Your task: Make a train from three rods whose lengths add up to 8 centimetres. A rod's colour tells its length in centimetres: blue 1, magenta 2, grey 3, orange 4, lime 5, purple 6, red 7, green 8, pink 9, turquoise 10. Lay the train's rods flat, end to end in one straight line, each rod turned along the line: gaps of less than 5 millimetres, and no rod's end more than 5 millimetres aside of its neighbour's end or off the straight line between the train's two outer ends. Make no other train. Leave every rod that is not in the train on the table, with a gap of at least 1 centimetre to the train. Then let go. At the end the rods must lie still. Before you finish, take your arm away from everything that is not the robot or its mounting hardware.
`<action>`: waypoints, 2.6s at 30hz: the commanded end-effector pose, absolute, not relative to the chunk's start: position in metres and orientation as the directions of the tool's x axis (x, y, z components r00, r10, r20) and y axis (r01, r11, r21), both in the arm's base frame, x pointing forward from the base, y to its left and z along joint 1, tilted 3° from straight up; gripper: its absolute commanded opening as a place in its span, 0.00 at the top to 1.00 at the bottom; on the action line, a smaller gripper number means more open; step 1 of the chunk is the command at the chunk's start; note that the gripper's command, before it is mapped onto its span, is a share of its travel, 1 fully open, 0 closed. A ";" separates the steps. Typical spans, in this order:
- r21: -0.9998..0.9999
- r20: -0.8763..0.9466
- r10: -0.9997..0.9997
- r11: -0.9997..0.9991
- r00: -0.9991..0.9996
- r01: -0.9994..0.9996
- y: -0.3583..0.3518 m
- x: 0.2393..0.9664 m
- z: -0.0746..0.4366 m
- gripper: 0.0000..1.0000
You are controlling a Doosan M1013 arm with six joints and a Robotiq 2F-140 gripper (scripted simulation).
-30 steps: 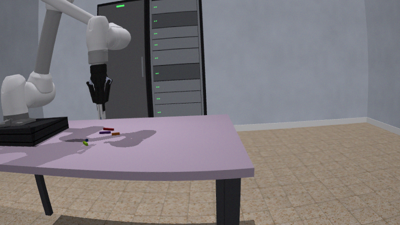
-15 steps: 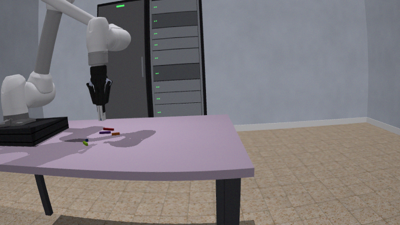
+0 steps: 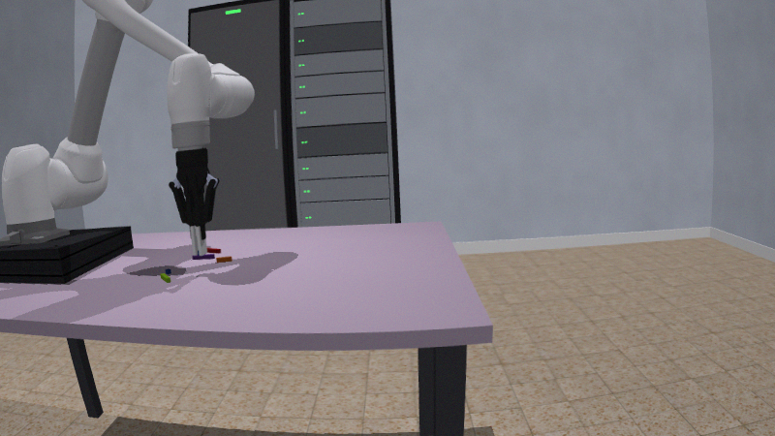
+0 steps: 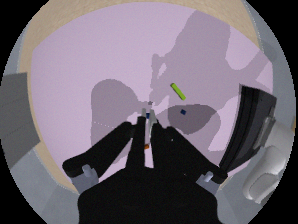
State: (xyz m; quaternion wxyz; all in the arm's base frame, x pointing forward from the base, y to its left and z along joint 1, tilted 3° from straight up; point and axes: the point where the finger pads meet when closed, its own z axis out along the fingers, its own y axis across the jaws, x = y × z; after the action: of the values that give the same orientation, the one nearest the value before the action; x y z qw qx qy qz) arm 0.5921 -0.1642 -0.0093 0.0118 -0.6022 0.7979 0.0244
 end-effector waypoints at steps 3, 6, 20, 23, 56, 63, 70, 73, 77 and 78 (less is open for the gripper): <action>0.024 -0.049 -0.960 0.274 -0.274 -0.962 -0.163 0.592 -0.029 0.97; 0.024 -0.049 -0.960 0.274 -0.274 -0.962 -0.163 0.592 -0.032 0.97; 0.024 -0.049 -0.960 0.274 -0.274 -0.962 -0.162 0.592 -0.043 0.97; 0.024 -0.049 -0.960 0.274 -0.274 -0.962 -0.162 0.592 -0.043 0.97; 0.024 -0.049 -0.960 0.274 -0.274 -0.962 -0.162 0.592 -0.044 0.97; 0.024 -0.049 -0.960 0.274 -0.274 -0.962 -0.162 0.592 -0.048 0.97; 0.024 -0.049 -0.960 0.274 -0.274 -0.962 -0.162 0.592 -0.054 0.97; 0.024 -0.049 -0.960 0.274 -0.274 -0.962 -0.162 0.592 -0.055 0.97; 0.024 -0.049 -0.960 0.274 -0.274 -0.962 -0.162 0.592 -0.055 0.97; 0.024 -0.049 -0.960 0.274 -0.274 -0.962 -0.162 0.592 -0.055 0.97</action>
State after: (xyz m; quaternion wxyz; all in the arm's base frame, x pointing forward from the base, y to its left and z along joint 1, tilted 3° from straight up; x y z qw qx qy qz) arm 0.5919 -0.1618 -0.0552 0.0119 -0.6022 0.7979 0.0243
